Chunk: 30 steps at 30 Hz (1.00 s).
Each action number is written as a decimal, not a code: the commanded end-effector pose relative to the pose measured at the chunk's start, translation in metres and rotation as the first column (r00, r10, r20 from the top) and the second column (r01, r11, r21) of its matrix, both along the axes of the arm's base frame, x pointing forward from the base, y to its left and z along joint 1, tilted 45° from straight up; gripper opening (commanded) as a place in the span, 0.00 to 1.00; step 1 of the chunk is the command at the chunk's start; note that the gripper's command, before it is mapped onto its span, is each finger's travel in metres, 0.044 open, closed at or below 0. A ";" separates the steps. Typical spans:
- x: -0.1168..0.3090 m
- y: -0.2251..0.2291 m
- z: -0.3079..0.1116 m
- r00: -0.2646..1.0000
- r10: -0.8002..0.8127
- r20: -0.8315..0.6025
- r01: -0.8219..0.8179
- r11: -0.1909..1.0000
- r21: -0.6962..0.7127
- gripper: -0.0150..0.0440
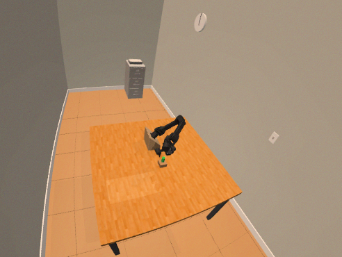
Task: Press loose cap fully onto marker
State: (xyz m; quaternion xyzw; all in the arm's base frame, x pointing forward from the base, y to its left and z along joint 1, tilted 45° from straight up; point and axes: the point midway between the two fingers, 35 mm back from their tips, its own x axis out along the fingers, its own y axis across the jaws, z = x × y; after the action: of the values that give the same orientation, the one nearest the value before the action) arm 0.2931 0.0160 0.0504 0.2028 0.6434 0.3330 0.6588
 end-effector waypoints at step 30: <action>-0.001 -0.003 0.005 0.998 -0.037 -0.042 0.037 0.999 -0.002 0.25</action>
State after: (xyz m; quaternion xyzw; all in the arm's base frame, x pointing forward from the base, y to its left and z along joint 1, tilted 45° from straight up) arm 0.2922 0.0123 0.0554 0.2197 0.6534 0.3166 0.6516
